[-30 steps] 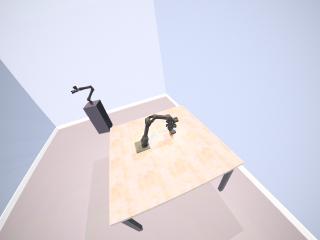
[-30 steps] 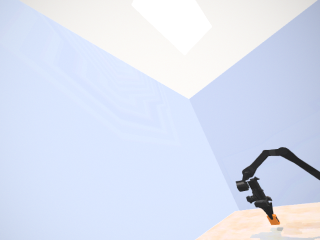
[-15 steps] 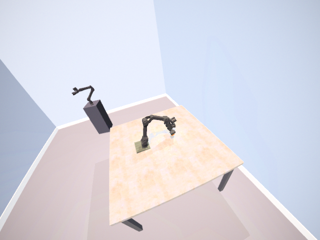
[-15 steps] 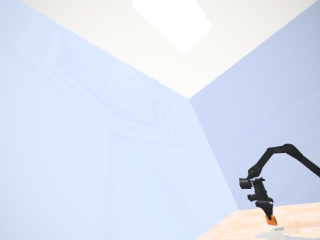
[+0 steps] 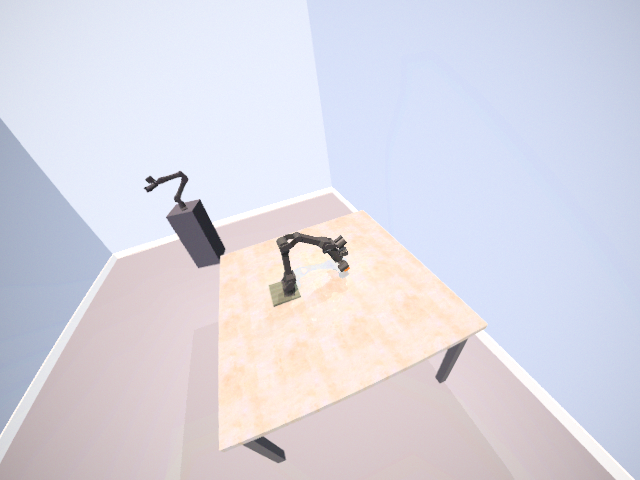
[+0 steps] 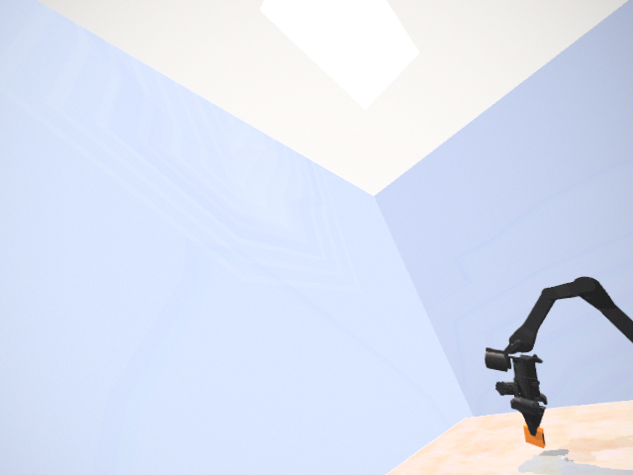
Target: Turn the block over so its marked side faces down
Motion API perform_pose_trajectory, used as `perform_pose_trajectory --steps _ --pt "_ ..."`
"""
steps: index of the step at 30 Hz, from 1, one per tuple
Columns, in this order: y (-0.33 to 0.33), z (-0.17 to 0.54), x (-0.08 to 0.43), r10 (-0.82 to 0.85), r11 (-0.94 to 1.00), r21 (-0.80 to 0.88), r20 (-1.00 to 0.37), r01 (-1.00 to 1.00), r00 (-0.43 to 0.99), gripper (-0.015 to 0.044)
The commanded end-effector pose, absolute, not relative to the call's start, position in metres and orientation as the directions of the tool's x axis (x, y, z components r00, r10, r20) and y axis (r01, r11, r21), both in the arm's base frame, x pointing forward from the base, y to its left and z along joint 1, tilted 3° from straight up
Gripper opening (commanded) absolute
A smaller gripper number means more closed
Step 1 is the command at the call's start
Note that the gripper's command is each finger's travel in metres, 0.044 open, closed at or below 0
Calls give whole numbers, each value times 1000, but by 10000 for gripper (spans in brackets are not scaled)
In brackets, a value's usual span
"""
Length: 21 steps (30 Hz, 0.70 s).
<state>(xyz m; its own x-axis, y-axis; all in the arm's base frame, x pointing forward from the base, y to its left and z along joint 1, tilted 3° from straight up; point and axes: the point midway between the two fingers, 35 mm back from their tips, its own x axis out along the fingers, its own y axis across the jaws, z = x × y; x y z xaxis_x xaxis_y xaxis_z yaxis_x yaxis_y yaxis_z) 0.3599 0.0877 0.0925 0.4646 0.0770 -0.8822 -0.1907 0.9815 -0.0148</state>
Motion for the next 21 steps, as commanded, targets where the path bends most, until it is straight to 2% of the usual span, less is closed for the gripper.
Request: perform_pose_trajectory --steps 1,10,21 --pt "86 91 357 84 981 -20 -854 -194 514 0" --pt "87 87 357 97 981 -20 -813 -193 575 0" --pt "89 68 368 126 981 -20 -700 -195 703 0"
